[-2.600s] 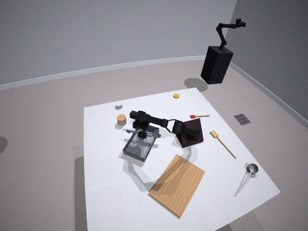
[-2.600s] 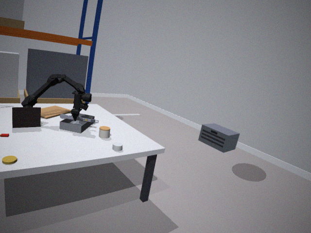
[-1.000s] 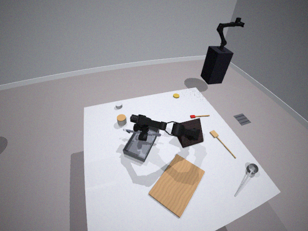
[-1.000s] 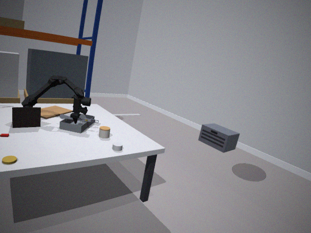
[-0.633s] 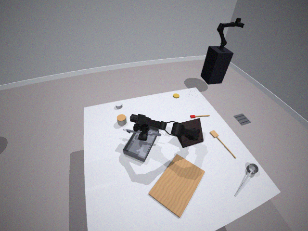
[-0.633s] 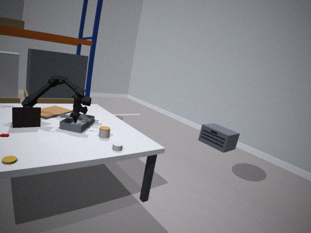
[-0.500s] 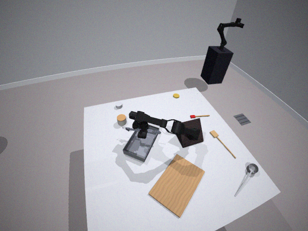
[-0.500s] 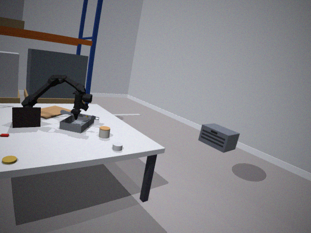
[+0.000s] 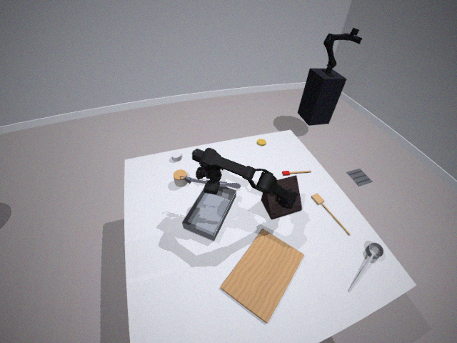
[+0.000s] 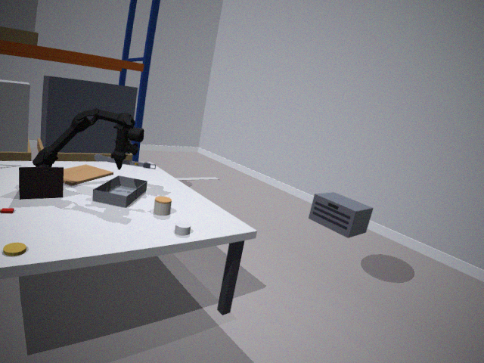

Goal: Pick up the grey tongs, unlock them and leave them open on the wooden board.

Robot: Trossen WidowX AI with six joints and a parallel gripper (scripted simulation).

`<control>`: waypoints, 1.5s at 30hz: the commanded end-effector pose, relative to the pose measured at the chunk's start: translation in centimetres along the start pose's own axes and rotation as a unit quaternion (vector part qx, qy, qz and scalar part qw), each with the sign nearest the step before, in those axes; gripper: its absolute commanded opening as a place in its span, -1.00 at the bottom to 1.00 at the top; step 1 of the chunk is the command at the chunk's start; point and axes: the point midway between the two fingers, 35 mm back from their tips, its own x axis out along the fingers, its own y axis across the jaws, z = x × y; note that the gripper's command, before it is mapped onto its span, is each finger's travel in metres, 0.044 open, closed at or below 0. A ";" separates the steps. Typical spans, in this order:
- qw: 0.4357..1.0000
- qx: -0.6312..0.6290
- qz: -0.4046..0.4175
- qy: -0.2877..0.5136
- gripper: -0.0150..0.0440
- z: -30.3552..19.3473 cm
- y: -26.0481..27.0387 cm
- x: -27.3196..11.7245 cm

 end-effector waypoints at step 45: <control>0.949 -0.317 0.007 -0.005 -1.00 -11.8 22.0 -0.5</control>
